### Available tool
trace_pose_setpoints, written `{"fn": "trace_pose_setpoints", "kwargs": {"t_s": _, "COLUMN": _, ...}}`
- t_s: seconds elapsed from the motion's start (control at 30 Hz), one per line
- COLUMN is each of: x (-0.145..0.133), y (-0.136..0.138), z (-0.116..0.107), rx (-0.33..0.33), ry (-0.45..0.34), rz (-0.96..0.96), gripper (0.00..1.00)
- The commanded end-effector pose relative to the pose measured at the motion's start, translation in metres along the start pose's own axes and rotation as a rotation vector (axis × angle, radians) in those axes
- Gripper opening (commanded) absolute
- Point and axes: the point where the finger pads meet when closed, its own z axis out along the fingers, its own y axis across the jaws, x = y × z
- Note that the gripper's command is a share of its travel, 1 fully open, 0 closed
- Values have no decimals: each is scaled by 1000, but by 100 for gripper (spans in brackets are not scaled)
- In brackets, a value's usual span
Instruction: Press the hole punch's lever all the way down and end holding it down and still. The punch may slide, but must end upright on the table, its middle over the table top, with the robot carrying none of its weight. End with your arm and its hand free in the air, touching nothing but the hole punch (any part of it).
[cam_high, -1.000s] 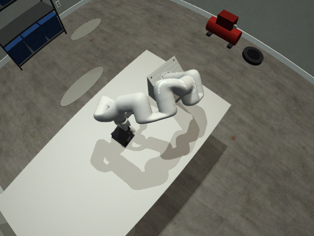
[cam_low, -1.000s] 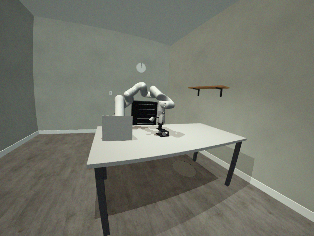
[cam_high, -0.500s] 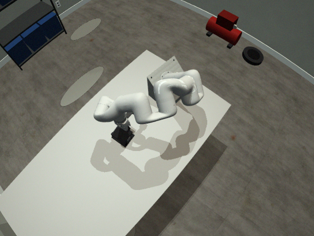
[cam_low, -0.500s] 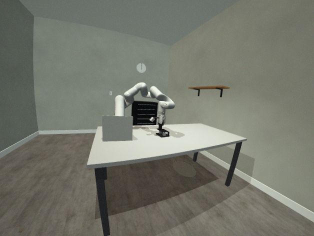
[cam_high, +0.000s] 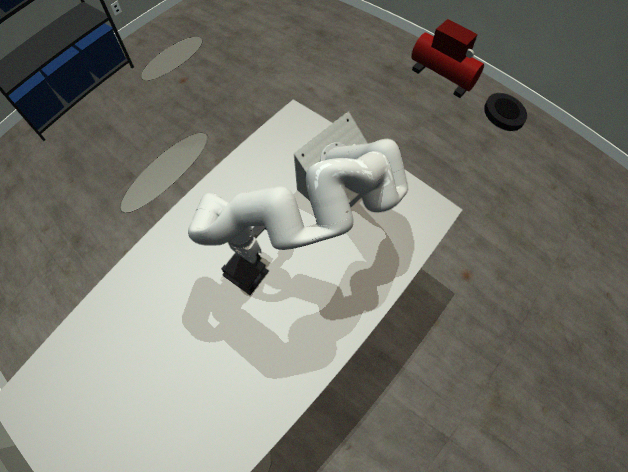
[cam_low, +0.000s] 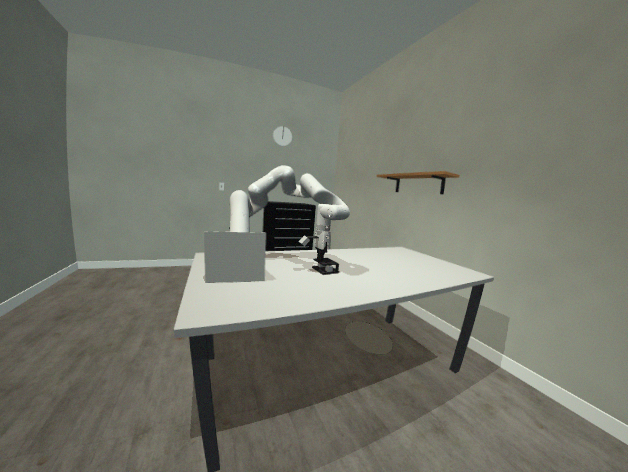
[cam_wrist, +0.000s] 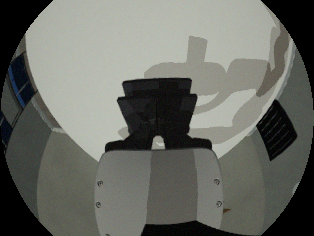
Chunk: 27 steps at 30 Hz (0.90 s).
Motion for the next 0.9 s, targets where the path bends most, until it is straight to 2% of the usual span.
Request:
{"fn": "trace_pose_setpoints", "kwargs": {"t_s": 0.0, "x": -1, "y": 0, "z": -1, "rx": 1, "ry": -3, "rz": -1, "gripper": 0}}
{"fn": "trace_pose_setpoints", "kwargs": {"t_s": 0.87, "x": -1, "y": 0, "z": 3, "rx": 1, "ry": -3, "rz": -1, "gripper": 0}}
